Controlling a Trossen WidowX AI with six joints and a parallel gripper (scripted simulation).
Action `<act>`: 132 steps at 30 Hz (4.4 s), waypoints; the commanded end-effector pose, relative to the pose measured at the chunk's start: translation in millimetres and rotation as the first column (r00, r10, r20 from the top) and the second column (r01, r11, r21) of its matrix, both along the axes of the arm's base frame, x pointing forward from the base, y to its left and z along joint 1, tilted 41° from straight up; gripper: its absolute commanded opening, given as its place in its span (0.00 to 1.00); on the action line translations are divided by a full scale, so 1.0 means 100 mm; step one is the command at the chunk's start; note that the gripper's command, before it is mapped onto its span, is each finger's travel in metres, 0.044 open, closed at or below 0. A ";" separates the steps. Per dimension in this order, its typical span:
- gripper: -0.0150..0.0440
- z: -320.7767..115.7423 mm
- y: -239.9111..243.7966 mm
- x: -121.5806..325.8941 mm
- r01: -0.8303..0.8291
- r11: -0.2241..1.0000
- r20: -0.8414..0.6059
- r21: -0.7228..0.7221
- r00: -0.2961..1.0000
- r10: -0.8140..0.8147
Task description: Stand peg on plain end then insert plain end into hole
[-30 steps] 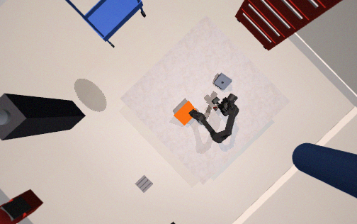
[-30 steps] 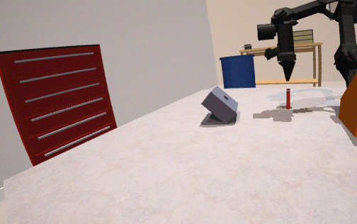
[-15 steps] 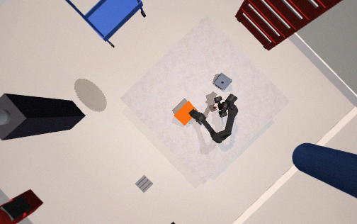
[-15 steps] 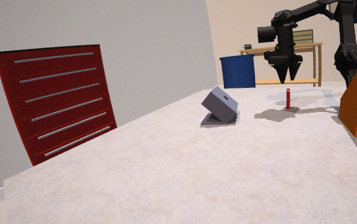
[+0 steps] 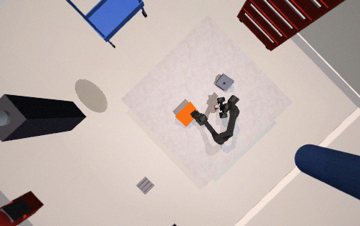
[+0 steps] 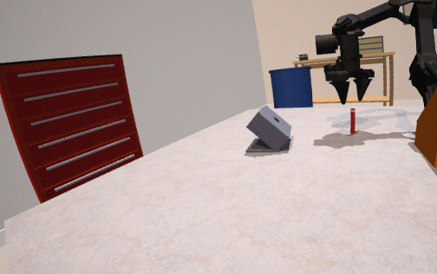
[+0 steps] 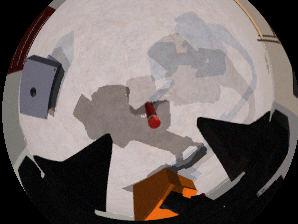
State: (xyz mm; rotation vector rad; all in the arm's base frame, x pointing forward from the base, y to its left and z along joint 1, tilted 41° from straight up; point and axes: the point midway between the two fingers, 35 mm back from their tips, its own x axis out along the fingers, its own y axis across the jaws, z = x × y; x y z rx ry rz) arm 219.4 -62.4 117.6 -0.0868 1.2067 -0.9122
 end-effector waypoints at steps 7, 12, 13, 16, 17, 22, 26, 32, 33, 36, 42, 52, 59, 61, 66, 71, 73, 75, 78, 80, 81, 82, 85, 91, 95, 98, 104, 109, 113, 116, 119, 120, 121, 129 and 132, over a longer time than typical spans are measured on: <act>1.00 -0.13 -0.10 0.00 0.004 1.000 -0.005 -0.002 1.000 -0.004; 1.00 -0.19 -0.15 0.01 0.004 1.000 -0.005 -0.002 1.000 -0.004; 1.00 -0.21 -0.16 0.01 0.004 1.000 -0.005 -0.002 1.000 -0.004; 1.00 -0.24 -0.20 0.01 0.004 1.000 -0.004 -0.002 1.000 -0.004; 1.00 -0.26 -0.21 0.02 0.004 1.000 -0.004 -0.002 1.000 -0.004; 1.00 -0.32 -0.26 0.02 0.004 1.000 -0.004 -0.003 1.000 -0.004; 1.00 -0.36 -0.30 0.02 0.004 1.000 -0.004 -0.004 1.000 -0.004; 1.00 -0.43 -0.37 0.01 0.004 1.000 -0.004 -0.006 1.000 -0.004; 1.00 -0.44 -0.38 0.01 0.004 1.000 -0.004 -0.007 1.000 -0.004; 1.00 -0.47 -0.41 0.01 0.004 1.000 -0.004 -0.008 1.000 -0.004; 0.96 -0.44 -0.40 0.03 0.005 1.000 0.006 -0.004 1.000 -0.005; 0.51 -0.44 -0.40 0.03 0.005 1.000 0.006 -0.004 1.000 -0.005; 0.30 -0.44 -0.40 0.03 0.005 1.000 0.006 -0.004 1.000 -0.005; 0.28 -0.44 -0.40 0.03 0.005 1.000 0.006 -0.004 1.000 -0.005; 0.25 -0.44 -0.40 0.03 0.005 1.000 0.006 -0.004 1.000 -0.005; 0.25 -0.38 -0.33 0.04 0.005 1.000 0.005 -0.001 1.000 -0.005; 0.25 -0.33 -0.28 0.04 0.005 1.000 0.004 0.001 1.000 -0.005; 0.25 -0.28 -0.22 0.05 0.005 1.000 0.003 0.002 1.000 -0.005; 0.25 -0.20 -0.14 0.05 0.005 1.000 0.001 0.003 1.000 -0.005; 0.25 -0.14 -0.09 0.04 0.004 1.000 0.000 0.003 1.000 -0.004; 0.25 -0.11 -0.06 0.04 0.004 1.000 -0.001 0.003 1.000 -0.004; 0.25 -0.09 -0.04 0.04 0.004 1.000 -0.002 0.003 1.000 -0.004; 0.25 0.00 0.04 0.03 0.004 1.000 -0.003 0.001 1.000 -0.004; 0.25 0.12 0.16 0.02 0.004 1.000 -0.005 -0.004 1.000 -0.004; 0.25 0.11 0.17 0.04 0.002 1.000 0.008 0.000 1.000 -0.002; 0.25 0.08 0.19 0.07 -0.001 1.000 0.030 0.005 1.000 0.001; 0.25 0.04 0.25 0.14 -0.008 1.000 0.077 0.018 0.997 0.006; 0.25 0.00 0.29 0.20 -0.014 0.999 0.117 0.029 0.993 0.011; 0.25 -0.03 0.33 0.25 -0.019 0.999 0.148 0.038 0.989 0.014; 0.25 -0.05 0.36 0.28 -0.024 0.999 0.171 0.046 0.985 0.015; 0.25 -0.07 0.39 0.32 -0.028 0.998 0.194 0.053 0.981 0.017; 0.25 -0.08 0.39 0.33 -0.030 0.998 0.202 0.055 0.979 0.018; 0.25 -0.08 0.40 0.34 -0.031 0.998 0.210 0.058 0.978 0.018; 0.25 -0.13 0.48 0.42 -0.044 0.996 0.270 0.078 0.963 0.021; 0.25 -0.15 0.51 0.46 -0.049 0.995 0.292 0.086 0.956 0.022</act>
